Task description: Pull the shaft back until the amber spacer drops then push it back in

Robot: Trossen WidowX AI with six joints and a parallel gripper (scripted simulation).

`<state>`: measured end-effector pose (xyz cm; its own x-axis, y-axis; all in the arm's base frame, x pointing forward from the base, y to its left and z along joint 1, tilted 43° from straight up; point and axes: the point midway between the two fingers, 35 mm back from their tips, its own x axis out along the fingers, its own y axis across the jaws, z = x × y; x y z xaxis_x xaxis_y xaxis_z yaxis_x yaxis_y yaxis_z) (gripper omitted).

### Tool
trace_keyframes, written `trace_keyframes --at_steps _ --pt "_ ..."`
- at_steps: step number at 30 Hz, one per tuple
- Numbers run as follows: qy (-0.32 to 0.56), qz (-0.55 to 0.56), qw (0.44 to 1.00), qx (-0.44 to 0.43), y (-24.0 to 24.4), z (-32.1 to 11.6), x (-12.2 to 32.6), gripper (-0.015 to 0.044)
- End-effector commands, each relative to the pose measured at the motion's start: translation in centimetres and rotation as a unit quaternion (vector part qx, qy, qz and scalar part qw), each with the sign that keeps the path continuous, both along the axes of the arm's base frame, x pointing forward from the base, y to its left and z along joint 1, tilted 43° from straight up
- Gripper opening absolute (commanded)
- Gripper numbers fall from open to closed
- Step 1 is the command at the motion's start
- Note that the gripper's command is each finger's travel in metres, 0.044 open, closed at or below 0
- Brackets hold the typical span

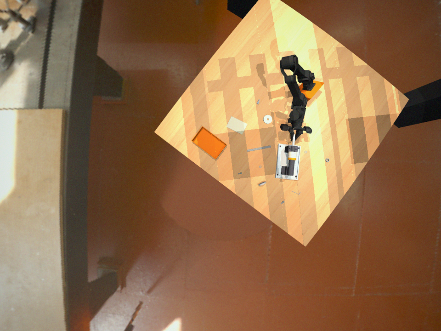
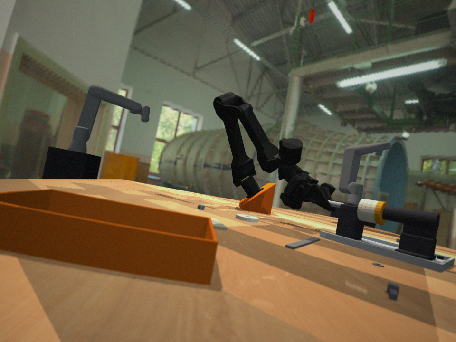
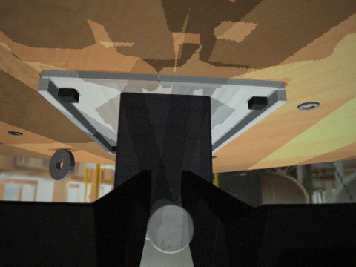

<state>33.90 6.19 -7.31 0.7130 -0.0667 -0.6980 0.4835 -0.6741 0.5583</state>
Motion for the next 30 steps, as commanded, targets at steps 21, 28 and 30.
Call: trace_keyframes --at_steps 21,28,30 --pt "0.0 0.0 1.0 -0.002 -0.17 0.14 -0.32 0.0" --pt "0.0 0.0 1.0 -0.002 -0.19 0.17 -0.39 0.0" --pt "0.0 0.0 1.0 -0.002 -0.2 0.17 -0.41 0.0"
